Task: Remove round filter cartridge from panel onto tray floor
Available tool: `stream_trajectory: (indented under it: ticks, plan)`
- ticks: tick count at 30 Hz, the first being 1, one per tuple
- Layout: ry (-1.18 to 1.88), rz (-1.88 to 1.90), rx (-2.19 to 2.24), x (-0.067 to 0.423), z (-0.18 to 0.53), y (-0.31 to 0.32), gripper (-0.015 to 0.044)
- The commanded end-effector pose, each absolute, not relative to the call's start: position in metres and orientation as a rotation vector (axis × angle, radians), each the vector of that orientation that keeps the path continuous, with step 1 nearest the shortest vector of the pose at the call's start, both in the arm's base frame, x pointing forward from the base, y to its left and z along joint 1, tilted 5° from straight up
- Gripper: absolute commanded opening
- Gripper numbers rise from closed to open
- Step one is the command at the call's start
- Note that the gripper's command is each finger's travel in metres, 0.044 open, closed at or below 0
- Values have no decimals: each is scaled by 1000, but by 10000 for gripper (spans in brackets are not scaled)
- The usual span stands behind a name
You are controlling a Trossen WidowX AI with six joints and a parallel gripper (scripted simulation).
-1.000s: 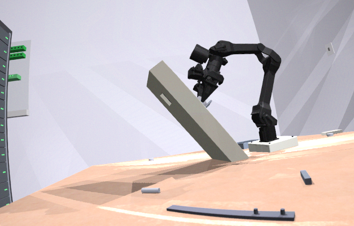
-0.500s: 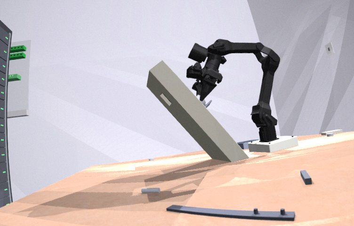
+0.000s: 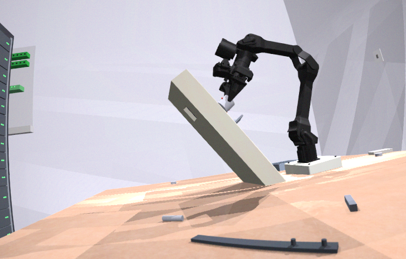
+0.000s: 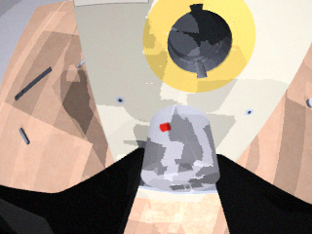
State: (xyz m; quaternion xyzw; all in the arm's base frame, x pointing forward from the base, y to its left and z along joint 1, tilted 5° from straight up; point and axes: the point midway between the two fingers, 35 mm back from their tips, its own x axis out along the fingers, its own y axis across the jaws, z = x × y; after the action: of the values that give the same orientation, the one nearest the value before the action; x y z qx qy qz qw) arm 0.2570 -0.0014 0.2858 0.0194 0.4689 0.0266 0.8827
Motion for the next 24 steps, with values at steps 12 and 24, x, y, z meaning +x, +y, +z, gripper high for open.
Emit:
stream_trajectory:
  ticks: [12,24]
  plan:
    - [975,59,37,229,330,-6,0]
    - [989,58,30,236,323,-40,0]
